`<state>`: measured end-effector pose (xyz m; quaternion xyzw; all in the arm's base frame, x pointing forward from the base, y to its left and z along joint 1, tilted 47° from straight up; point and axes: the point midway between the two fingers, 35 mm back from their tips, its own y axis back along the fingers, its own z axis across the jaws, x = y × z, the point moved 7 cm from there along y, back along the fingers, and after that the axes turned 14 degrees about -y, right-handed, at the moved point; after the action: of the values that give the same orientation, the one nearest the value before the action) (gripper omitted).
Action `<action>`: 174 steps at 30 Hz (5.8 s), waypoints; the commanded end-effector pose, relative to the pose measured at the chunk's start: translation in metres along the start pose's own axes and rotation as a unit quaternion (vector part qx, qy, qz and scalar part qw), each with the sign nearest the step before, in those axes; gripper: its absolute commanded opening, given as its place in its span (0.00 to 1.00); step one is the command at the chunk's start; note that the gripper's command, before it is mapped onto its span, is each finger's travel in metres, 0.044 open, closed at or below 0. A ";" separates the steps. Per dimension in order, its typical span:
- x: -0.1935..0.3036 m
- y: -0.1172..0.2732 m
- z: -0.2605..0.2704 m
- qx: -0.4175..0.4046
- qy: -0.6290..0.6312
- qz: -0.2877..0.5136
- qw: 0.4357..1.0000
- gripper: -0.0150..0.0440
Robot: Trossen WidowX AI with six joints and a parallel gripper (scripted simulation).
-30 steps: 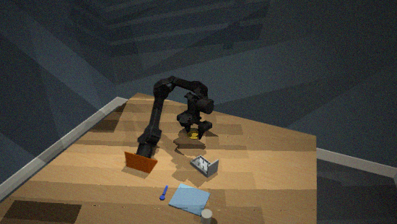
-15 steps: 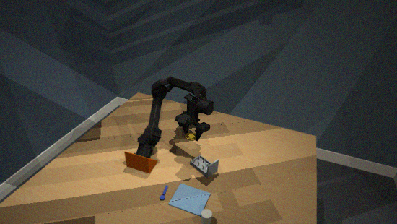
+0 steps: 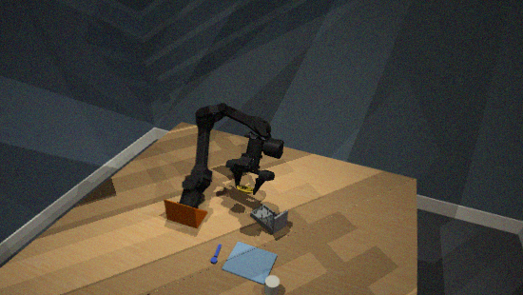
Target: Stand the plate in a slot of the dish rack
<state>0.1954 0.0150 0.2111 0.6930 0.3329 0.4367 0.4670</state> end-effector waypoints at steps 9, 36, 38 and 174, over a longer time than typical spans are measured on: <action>0.006 -0.025 -0.009 -0.060 0.083 -0.111 0.989 0.25; 0.021 -0.060 -0.028 -0.253 0.243 -0.266 0.898 0.25; 0.022 -0.062 -0.029 -0.269 0.252 -0.272 0.889 0.25; 0.043 -0.081 -0.028 -0.573 0.337 -0.256 0.702 0.93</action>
<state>0.1764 0.1073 0.1313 -0.0164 0.3193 0.6127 0.7227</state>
